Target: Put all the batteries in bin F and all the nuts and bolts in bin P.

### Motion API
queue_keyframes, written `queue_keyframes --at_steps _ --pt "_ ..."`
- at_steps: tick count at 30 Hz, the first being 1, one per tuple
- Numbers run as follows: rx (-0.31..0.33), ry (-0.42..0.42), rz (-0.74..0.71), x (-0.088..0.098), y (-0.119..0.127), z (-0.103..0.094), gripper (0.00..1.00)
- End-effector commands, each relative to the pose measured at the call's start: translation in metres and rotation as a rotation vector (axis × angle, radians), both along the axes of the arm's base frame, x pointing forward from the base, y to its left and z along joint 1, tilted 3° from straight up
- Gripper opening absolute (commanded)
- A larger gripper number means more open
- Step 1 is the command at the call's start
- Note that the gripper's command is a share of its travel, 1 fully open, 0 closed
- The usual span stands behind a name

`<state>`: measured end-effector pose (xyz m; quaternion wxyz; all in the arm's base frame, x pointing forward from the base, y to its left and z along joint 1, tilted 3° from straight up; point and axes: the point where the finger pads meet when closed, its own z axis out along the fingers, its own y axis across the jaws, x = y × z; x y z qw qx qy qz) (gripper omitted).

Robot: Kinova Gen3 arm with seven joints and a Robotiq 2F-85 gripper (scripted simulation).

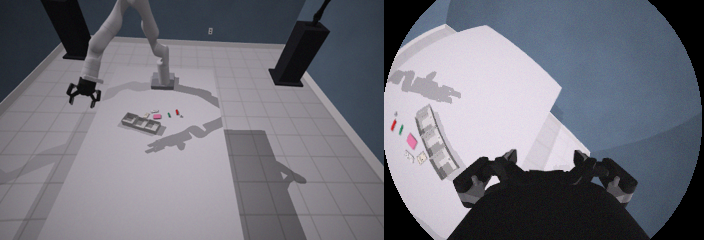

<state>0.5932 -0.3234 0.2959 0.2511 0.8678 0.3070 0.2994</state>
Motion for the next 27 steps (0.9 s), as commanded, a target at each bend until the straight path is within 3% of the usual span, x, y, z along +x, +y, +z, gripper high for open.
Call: queue_keyframes --at_steps 1,17,18,27 --pt "-0.001 -0.002 0.000 0.000 0.000 0.001 1.00" --pt "-0.001 -0.002 0.000 0.000 0.000 0.001 1.00" --pt "-0.001 -0.002 0.000 0.001 0.000 -0.007 0.09" --pt "-0.001 -0.002 0.000 0.004 -0.001 -0.082 0.09"
